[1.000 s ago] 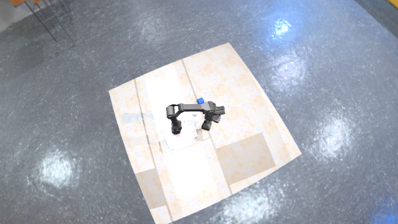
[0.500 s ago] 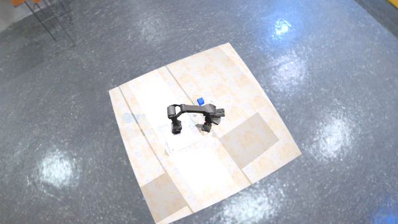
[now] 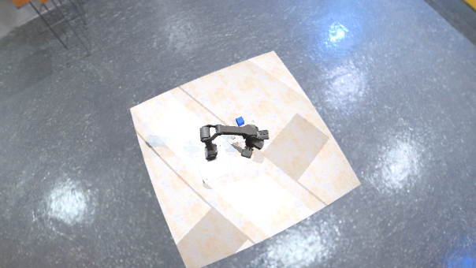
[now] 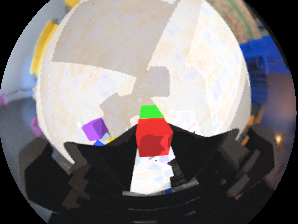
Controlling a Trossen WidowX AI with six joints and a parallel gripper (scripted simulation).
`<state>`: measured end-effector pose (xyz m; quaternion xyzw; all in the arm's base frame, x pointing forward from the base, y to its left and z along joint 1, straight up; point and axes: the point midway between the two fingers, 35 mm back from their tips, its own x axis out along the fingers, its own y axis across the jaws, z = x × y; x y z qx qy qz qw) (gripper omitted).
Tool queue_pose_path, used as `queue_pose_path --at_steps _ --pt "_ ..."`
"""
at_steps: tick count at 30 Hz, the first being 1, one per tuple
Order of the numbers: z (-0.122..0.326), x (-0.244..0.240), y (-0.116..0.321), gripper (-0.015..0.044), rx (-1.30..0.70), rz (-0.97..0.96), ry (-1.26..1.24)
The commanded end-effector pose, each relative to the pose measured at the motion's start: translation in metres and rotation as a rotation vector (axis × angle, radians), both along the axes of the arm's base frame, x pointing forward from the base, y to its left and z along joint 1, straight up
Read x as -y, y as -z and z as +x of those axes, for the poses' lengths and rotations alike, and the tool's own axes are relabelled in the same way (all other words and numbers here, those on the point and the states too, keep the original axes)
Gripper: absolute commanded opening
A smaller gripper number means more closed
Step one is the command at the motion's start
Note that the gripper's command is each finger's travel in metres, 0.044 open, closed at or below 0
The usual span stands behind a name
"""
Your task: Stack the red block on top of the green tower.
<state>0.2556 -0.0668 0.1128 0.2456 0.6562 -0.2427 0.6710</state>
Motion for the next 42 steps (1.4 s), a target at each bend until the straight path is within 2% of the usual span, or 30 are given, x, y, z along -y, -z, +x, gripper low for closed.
queue_pose_path --at_steps 1,6,23,42 --pt "0.0003 0.0008 0.0002 0.0000 0.001 -0.005 -0.004" --pt "0.0004 0.0009 -0.0034 0.0000 0.001 -0.005 -0.004" --pt "0.0002 0.0001 -0.0002 0.0440 0.001 0.000 0.000" --pt "0.0002 0.0001 -0.0002 0.0440 0.001 0.000 0.000"
